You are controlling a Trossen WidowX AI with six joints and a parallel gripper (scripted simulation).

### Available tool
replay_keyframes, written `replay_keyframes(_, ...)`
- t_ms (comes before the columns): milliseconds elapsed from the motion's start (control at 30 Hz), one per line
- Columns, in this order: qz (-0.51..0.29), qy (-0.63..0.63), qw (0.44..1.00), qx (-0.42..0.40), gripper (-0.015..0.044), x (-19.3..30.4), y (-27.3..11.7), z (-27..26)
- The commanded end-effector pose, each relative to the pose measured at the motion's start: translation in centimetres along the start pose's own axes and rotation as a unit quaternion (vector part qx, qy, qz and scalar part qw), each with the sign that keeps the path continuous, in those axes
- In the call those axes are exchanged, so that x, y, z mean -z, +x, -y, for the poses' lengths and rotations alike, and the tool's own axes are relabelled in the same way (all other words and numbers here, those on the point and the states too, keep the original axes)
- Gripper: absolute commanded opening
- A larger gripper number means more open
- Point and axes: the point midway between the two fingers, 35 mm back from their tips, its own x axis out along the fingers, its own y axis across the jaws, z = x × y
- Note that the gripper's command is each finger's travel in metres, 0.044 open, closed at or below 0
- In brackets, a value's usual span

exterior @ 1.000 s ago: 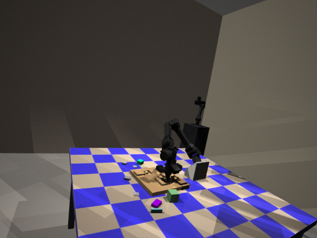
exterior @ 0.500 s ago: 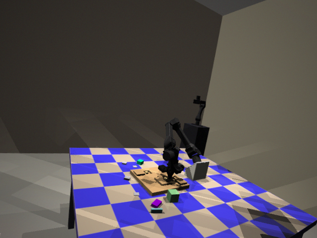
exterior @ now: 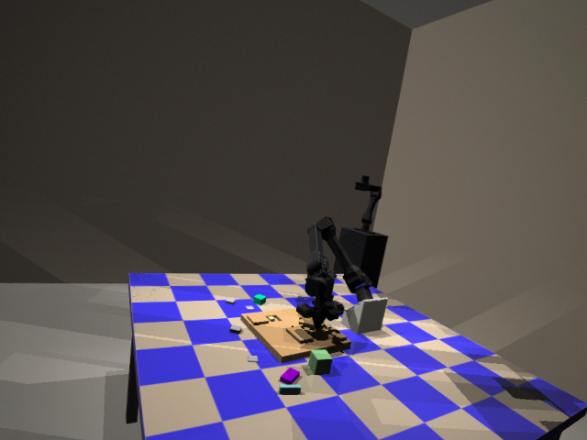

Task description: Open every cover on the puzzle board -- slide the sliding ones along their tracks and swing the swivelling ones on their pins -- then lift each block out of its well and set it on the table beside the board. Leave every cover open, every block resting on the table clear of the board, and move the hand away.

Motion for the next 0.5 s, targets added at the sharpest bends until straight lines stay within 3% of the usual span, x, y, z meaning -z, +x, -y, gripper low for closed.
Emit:
replay_keyframes(0, 0.003, 0.005, 1.0, 0.002, 0.0, 0.2, -0.1, -0.4)
replay_keyframes(467, 0.003, 0.004, 1.0, 0.002, 0.0, 0.9, -0.1, -1.9)
